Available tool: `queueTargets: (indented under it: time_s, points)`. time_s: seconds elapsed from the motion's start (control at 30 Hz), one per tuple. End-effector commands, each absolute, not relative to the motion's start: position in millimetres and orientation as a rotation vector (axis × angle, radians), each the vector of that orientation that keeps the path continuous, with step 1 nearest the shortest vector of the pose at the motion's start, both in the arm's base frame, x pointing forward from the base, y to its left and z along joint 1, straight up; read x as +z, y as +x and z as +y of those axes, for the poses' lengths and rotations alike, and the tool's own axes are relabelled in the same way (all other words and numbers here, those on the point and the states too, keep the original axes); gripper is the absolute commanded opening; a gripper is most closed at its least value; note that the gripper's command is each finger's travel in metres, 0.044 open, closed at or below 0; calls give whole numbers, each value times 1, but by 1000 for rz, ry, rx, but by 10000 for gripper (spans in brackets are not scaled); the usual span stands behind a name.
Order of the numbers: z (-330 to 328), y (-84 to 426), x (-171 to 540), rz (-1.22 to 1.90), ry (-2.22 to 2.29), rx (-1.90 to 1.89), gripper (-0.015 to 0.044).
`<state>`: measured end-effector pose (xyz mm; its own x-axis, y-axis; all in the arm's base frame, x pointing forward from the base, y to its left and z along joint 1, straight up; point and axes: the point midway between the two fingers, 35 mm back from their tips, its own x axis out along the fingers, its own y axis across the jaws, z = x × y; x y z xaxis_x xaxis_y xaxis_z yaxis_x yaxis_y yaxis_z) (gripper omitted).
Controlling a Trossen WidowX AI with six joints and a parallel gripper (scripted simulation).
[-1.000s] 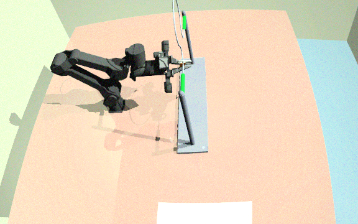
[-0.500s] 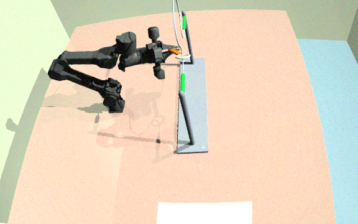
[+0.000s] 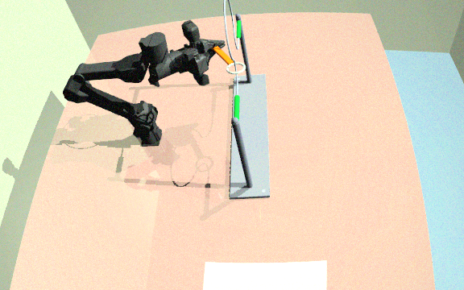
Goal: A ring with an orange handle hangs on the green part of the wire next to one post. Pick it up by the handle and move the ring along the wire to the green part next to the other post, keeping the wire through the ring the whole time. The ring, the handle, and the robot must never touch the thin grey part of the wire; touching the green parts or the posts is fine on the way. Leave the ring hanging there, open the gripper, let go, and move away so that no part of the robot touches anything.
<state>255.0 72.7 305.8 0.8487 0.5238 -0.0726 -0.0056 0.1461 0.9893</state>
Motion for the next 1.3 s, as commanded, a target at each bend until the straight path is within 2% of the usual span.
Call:
queueTargets:
  time_s: [0.0, 0.73, 1.27]
  points:
    - [75, 254, 320, 446, 1458, 429, -150]
    - [59, 254, 396, 383, 1955, 555, -150]
    - [39, 254, 427, 357, 2137, 601, -150]
